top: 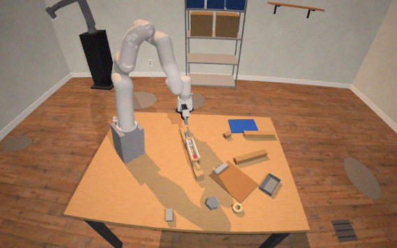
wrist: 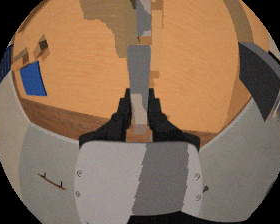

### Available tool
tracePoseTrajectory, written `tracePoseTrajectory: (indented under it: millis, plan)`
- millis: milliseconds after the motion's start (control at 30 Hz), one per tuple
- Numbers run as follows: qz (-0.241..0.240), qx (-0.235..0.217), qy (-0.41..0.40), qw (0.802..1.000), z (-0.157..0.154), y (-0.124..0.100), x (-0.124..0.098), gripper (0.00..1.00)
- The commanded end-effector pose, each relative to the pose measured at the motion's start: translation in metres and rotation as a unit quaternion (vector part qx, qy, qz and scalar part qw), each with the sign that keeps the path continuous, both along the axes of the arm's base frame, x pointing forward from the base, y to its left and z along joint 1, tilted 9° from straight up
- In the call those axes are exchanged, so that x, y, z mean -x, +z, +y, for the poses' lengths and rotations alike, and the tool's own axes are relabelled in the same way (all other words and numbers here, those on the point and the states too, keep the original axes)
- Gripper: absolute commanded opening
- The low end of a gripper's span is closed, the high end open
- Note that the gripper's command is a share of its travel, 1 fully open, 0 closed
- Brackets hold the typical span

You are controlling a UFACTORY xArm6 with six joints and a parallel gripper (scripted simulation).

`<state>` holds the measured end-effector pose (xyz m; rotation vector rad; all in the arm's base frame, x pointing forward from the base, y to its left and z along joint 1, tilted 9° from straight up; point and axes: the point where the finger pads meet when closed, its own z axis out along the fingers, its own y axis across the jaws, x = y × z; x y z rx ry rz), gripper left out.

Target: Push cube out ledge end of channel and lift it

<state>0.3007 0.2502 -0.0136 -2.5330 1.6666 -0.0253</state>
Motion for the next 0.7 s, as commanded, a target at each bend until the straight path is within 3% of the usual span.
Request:
tracePoseTrajectory:
  millis: [0, 200, 667]
  plan:
    - [-0.014, -0.02, 0.011, 1.0, -0.002, 0.004, 0.009, 0.0]
    - [-0.013, -0.02, 0.011, 1.0, 0.0, -0.018, 0.007, 0.0]
    - [-0.014, -0.02, 0.011, 1.0, 0.003, -0.039, 0.005, 0.0]
